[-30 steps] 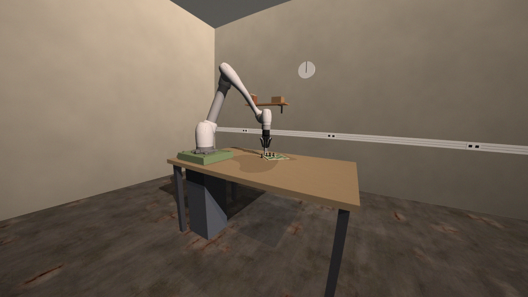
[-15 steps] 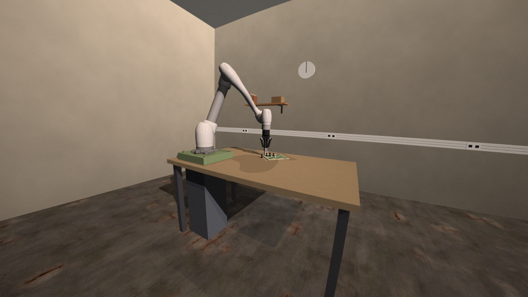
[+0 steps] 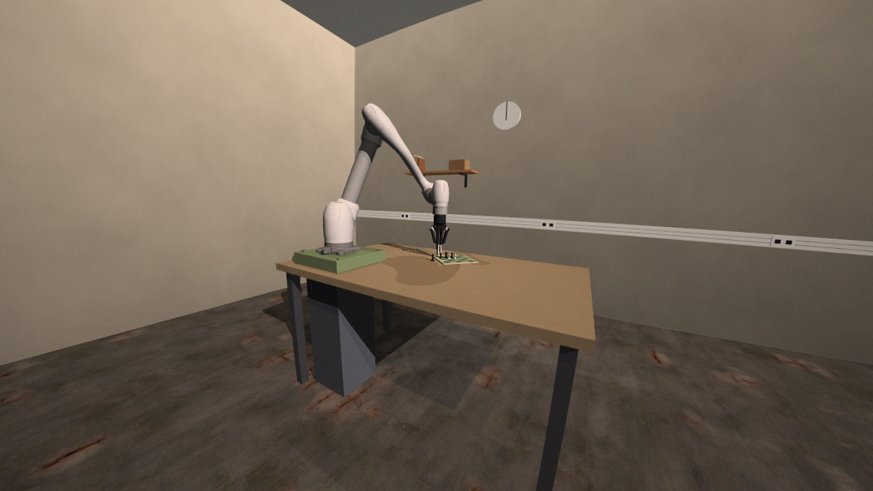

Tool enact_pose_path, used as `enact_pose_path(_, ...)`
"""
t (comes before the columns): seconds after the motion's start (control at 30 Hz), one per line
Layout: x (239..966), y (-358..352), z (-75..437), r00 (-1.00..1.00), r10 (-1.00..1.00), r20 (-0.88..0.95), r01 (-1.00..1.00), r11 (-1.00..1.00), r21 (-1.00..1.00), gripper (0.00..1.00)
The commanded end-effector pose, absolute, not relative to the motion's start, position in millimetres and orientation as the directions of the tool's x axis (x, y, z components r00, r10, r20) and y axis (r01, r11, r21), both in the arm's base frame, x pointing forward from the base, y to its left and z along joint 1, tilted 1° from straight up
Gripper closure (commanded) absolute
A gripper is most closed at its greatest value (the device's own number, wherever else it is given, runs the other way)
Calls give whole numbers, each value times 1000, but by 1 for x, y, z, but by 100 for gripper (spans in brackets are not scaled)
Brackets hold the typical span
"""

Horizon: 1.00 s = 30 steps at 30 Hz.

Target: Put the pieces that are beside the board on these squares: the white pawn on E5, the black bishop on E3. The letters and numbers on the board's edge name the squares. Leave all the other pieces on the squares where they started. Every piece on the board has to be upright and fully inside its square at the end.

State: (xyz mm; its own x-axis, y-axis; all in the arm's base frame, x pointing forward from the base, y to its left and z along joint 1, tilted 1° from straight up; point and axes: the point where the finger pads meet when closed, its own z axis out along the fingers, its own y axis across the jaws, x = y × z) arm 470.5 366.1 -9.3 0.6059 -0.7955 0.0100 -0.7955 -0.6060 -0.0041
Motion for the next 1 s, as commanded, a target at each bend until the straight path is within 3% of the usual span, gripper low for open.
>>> enact_pose_path(0.0,468,366,-12,605,-796,9,-797,-605,-1,100)
enact_pose_path(0.97,468,366,-15,605,-796,9,-797,-605,-1,100)
